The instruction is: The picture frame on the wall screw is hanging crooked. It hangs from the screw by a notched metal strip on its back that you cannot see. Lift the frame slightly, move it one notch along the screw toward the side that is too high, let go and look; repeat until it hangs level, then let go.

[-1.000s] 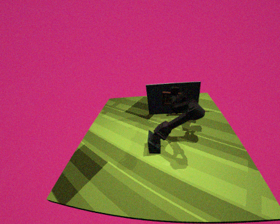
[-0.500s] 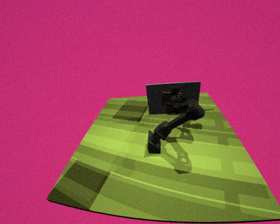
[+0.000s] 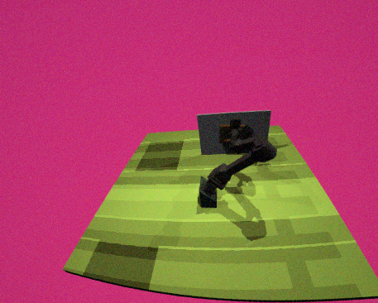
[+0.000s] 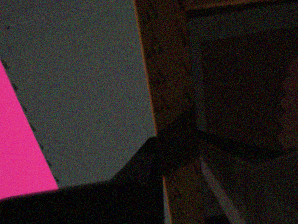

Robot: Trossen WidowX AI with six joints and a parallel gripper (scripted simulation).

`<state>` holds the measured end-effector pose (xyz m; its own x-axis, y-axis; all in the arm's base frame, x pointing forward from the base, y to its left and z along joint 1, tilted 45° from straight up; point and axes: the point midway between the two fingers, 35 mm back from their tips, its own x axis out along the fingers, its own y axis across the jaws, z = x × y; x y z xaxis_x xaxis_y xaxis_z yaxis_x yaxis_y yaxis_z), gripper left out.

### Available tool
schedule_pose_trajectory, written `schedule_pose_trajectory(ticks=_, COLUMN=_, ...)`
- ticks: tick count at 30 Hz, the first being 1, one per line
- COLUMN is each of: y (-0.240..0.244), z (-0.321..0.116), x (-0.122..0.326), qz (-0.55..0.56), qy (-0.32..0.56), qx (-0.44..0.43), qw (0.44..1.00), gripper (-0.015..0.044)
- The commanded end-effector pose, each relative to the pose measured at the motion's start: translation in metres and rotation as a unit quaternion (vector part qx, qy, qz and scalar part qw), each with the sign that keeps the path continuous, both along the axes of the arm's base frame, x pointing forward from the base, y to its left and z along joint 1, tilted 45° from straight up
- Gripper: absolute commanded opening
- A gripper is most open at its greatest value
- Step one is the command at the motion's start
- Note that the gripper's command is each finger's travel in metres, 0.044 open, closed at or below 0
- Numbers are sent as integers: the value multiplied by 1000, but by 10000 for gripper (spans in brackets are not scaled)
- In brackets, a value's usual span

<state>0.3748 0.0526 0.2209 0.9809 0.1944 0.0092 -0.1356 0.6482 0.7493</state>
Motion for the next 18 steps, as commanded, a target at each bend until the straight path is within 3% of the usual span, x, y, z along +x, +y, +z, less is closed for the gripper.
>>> schedule_pose_trajectory(ticks=1, y=0, z=0, x=0, qz=0, qy=-3, qx=-11, qw=1000, gripper=0)
schedule_pose_trajectory(ticks=12, y=0, z=0, x=0, qz=-1, qy=-9, qx=-37, qw=999, gripper=0)
schedule_pose_trajectory(ticks=18, y=0, z=0, x=0, qz=0, qy=-6, qx=-31, qw=1000, gripper=158)
